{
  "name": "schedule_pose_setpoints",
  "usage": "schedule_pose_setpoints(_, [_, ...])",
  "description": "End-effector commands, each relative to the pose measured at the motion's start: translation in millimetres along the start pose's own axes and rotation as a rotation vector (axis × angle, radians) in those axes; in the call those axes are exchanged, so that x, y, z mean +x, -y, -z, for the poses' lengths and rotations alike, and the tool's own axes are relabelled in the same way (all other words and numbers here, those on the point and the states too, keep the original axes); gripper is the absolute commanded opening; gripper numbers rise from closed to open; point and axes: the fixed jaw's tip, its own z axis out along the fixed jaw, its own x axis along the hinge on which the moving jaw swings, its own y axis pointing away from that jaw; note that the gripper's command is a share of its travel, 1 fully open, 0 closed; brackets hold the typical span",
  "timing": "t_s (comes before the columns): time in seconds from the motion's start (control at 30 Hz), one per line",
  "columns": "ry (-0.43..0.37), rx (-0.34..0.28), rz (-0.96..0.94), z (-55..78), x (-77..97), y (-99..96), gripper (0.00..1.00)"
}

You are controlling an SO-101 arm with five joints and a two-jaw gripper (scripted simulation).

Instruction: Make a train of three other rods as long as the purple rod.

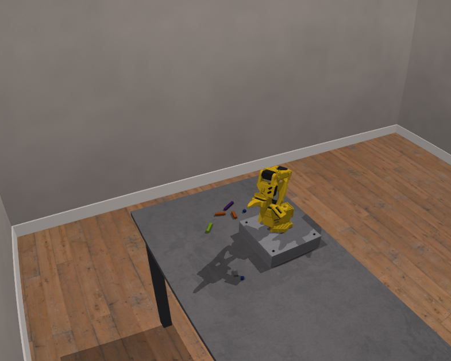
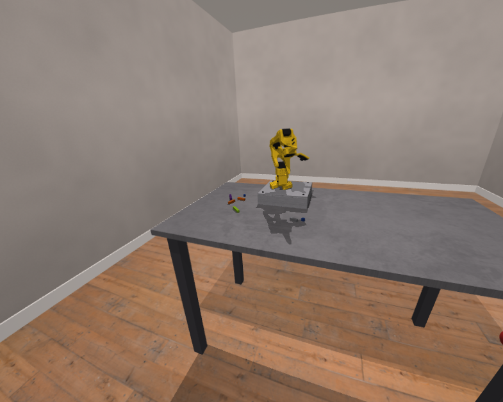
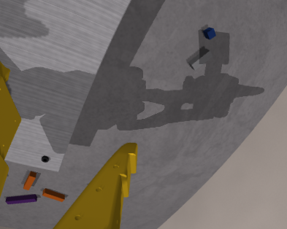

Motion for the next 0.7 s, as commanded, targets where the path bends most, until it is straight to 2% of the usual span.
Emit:
schedule_pose_setpoints(0.0, [0.002, -0.015, -0.003, -1.2, -0.9, -3.5, 1.0])
schedule_pose_setpoints(0.17, [-0.005, -0.015, -0.028, -1.2, 2.2, -3.4, 1.0])
schedule_pose_setpoints(0.4, [-0.043, -0.013, -0.156, -0.8, 18.2, -3.9, 1.0])
schedule_pose_setpoints(0.47, [-0.043, -0.013, -0.156, -0.8, 18.2, -3.9, 1.0])
schedule_pose_setpoints(0.67, [-0.098, -0.01, -0.345, 0.8, 41.3, -8.4, 1.0])
